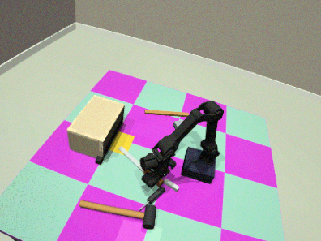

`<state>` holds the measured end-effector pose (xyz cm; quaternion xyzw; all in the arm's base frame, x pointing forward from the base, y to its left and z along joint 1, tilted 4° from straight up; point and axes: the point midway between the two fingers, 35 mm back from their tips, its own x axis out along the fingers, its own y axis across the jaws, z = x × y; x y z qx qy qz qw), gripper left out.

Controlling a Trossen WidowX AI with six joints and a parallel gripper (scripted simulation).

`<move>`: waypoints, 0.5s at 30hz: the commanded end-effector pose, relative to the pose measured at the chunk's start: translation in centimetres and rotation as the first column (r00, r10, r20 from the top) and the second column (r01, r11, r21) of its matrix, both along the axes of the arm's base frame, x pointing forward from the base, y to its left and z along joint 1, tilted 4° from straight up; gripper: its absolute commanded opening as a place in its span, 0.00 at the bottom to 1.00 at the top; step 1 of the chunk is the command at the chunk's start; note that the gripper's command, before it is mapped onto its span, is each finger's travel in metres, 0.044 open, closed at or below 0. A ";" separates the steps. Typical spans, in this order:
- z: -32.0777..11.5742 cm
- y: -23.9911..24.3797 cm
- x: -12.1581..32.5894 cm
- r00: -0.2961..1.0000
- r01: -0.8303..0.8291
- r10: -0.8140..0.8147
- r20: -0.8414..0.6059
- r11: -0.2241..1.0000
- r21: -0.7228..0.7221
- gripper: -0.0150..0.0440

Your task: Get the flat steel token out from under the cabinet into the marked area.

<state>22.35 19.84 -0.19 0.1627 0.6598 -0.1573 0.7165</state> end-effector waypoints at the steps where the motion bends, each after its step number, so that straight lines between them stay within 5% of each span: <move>1: 0.1 0.1 0.1 0.999 -0.042 0.042 0.003 0.999 -0.001 0.25; 15: 0.1 0.1 0.1 0.989 -0.150 0.150 0.001 0.989 -0.010 0.25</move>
